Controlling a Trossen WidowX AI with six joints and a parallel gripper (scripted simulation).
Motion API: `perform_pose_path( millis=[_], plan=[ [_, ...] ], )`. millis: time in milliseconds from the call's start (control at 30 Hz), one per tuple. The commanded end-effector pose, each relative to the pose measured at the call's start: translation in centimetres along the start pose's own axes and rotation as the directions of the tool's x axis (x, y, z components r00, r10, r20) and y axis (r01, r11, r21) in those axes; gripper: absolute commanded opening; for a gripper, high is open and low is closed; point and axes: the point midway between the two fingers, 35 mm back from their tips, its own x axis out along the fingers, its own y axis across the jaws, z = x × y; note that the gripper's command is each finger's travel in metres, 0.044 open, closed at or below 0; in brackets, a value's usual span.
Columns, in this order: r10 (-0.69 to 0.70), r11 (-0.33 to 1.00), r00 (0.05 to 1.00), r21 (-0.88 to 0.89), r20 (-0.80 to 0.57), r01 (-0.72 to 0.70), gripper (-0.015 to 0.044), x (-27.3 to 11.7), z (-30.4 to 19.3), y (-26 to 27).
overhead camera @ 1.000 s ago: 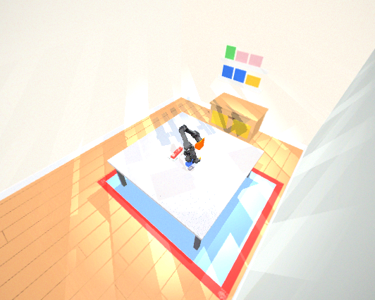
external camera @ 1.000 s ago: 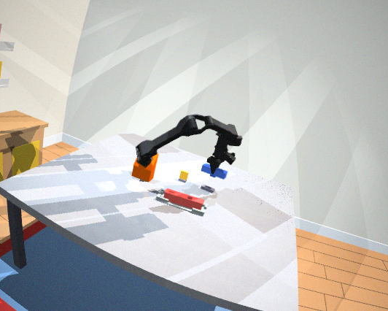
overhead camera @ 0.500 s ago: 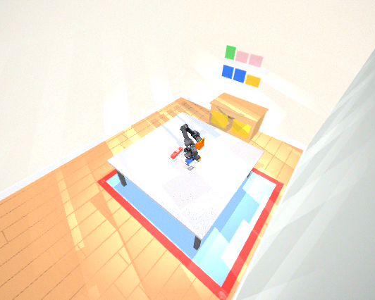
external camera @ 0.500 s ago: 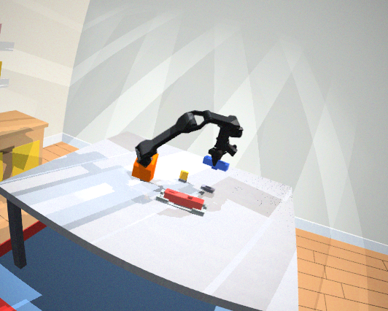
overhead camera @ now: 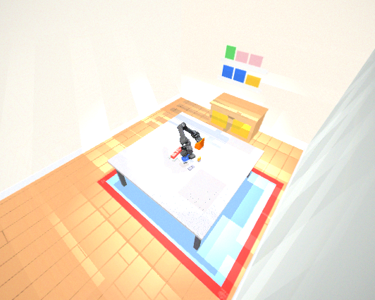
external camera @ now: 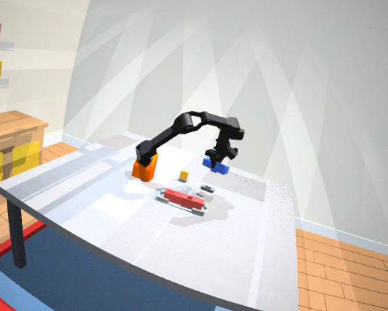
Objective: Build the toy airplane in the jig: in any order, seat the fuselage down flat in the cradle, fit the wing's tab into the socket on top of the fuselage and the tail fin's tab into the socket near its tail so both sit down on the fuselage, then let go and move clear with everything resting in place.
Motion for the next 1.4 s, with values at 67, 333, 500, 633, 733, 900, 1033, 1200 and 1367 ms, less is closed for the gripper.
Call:
perform_pose_path(
  millis=[67,333,500,633,733,900,1033,1200,1367],
  plan=[
    [0.003,0.995,1.0,0.098,0.005,-0.004,0.0,0.2,0.9,-1.8],
    [0.006,0.975,1.0,0.223,0.004,-0.007,0.0,0.5,1.8,-4.2],
    [0.008,0.954,1.0,0.3,0.004,-0.008,0.0,0.7,2.3,-5.8],
    [0.008,0.933,1.0,0.361,0.005,-0.009,0.0,0.9,2.7,-7.0],
    [0.008,0.914,1.0,0.406,0.005,-0.009,0.0,1.1,2.9,-8.0],
    [0.007,0.878,1.0,0.479,0.006,-0.009,0.0,1.4,3.2,-9.6],
    [0.006,0.845,1.0,0.535,0.006,-0.008,0.0,1.6,3.3,-10.9],
    [0.004,0.799,1.0,0.602,0.007,-0.007,0.0,1.9,3.5,-12.4],
    [0.001,0.747,1.0,0.665,0.008,-0.006,0.0,2.3,3.5,-14.0]
  ],
)
